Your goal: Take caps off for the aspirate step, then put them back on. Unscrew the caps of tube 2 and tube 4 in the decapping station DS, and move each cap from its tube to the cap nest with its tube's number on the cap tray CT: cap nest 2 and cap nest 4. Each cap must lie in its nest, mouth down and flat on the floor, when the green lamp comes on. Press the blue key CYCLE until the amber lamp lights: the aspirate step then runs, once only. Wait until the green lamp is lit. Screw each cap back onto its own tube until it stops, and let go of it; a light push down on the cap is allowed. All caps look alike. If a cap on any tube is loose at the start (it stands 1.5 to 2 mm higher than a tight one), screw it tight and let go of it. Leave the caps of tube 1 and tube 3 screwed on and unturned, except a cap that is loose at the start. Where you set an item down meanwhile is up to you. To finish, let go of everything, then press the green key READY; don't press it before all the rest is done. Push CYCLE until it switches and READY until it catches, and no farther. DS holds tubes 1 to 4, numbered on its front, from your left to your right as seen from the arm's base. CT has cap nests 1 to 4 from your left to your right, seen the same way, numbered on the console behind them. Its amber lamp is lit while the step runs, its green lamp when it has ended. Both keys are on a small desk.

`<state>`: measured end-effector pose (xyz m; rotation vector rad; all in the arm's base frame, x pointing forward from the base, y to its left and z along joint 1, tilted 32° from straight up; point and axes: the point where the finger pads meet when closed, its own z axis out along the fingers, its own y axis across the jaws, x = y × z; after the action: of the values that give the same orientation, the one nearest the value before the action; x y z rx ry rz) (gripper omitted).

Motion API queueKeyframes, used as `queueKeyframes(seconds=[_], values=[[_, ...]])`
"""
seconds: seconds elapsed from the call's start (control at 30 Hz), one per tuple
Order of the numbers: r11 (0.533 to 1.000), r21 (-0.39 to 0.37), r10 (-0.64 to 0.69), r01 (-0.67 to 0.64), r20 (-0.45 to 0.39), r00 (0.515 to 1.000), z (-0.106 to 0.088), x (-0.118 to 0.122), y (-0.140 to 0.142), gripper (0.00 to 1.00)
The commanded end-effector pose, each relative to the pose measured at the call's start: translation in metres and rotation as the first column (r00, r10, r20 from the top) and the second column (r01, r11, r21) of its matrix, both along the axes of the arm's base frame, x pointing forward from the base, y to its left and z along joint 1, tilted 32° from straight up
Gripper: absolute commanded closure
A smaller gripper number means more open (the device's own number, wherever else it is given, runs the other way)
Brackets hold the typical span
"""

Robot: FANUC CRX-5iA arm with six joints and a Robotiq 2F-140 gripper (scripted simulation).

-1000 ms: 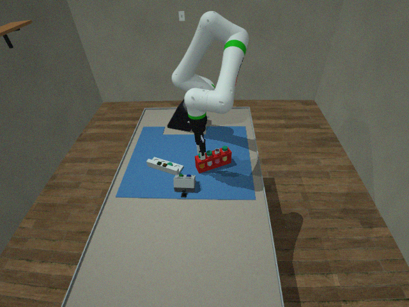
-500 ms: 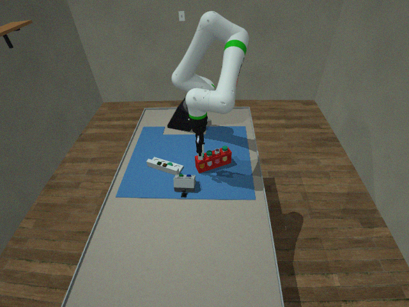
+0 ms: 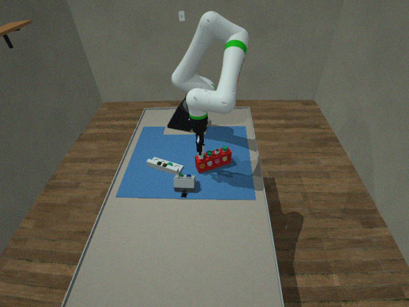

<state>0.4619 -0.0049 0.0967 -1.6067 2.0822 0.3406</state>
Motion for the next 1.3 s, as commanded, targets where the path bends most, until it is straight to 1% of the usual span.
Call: queueKeyframes(seconds=[0.0, 0.1, 0.23, 0.3, 0.33, 0.43, 0.6, 0.63, 0.77, 1.03, 1.07, 1.27], values=[[0.999, -0.012, 0.042, -0.042, 0.024, 0.999, 0.0000, 0.0001, -0.0001, 1.00], [0.985, -0.052, 0.171, -0.167, 0.091, 0.981, 0.0001, 0.0001, -0.0001, 1.00], [0.939, -0.119, 0.340, -0.323, 0.170, 0.925, 0.0002, 0.0000, -0.0002, 1.00], [0.939, -0.119, 0.340, -0.323, 0.170, 0.925, 0.0002, 0.0000, -0.0002, 1.00], [0.923, -0.137, 0.381, -0.360, 0.188, 0.905, 0.0002, 0.0000, -0.0002, 1.00], [0.865, -0.196, 0.499, -0.462, 0.235, 0.834, 0.0003, 0.0000, -0.0002, 1.00], [0.747, -0.298, 0.664, -0.595, 0.288, 0.690, 0.0004, 0.0000, -0.0003, 1.00], [0.737, -0.305, 0.675, -0.603, 0.292, 0.677, 0.0004, 0.0000, -0.0003, 1.00], [0.614, -0.394, 0.789, -0.684, 0.316, 0.527, 0.0005, 0.0000, -0.0003, 1.00], [0.613, -0.395, 0.790, -0.684, 0.316, 0.525, 0.0005, 0.0000, -0.0003, 1.00], [0.613, -0.395, 0.790, -0.684, 0.316, 0.525, 0.0005, 0.0000, -0.0003, 0.65], [0.613, -0.395, 0.790, -0.684, 0.316, 0.525, 0.0005, 0.0000, -0.0003, 0.65]])
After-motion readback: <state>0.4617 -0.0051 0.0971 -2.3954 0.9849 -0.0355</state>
